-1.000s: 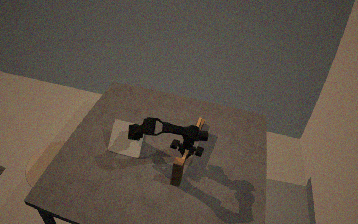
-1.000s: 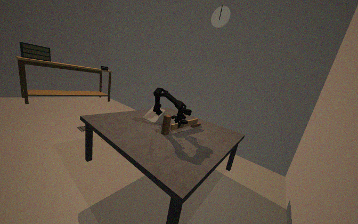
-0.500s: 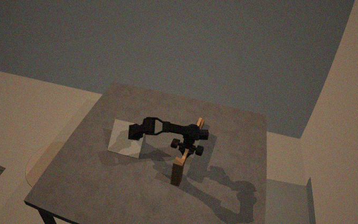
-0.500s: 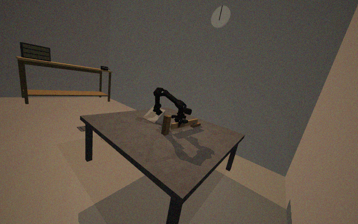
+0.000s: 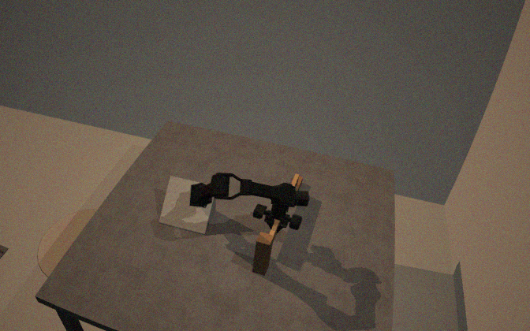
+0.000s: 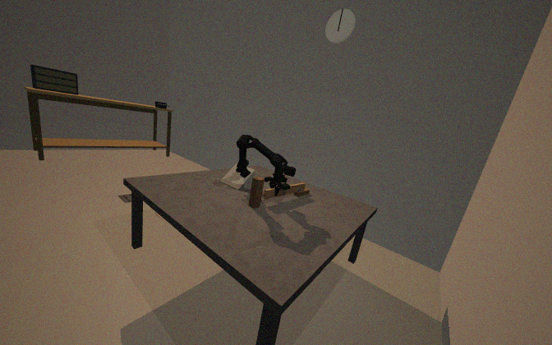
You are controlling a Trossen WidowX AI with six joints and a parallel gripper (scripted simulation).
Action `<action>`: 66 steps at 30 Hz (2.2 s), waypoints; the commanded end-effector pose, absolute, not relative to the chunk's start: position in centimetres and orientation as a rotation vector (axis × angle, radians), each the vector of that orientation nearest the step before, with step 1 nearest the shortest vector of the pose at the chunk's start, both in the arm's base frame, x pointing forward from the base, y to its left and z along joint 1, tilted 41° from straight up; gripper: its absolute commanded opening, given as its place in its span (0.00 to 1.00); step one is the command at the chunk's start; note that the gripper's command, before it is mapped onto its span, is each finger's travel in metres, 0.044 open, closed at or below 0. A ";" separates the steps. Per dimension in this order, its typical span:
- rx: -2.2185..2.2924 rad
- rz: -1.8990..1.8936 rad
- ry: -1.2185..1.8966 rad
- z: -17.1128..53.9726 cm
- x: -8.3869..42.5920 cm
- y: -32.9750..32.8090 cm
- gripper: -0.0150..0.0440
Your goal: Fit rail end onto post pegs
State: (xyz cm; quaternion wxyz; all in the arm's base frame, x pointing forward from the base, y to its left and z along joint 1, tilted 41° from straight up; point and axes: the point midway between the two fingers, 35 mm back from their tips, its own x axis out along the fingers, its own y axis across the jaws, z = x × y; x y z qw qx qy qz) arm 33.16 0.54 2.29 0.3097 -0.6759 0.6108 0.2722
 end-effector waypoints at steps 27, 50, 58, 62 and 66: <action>-1.782 0.727 1.602 2.2 33.1 0.7 0.25; -1.782 0.727 1.602 2.4 33.1 0.4 0.25; -1.782 0.727 1.602 2.6 33.1 0.2 0.25; -1.782 0.727 1.602 2.7 33.1 0.2 0.25; -1.782 0.727 1.602 2.9 33.1 0.1 0.25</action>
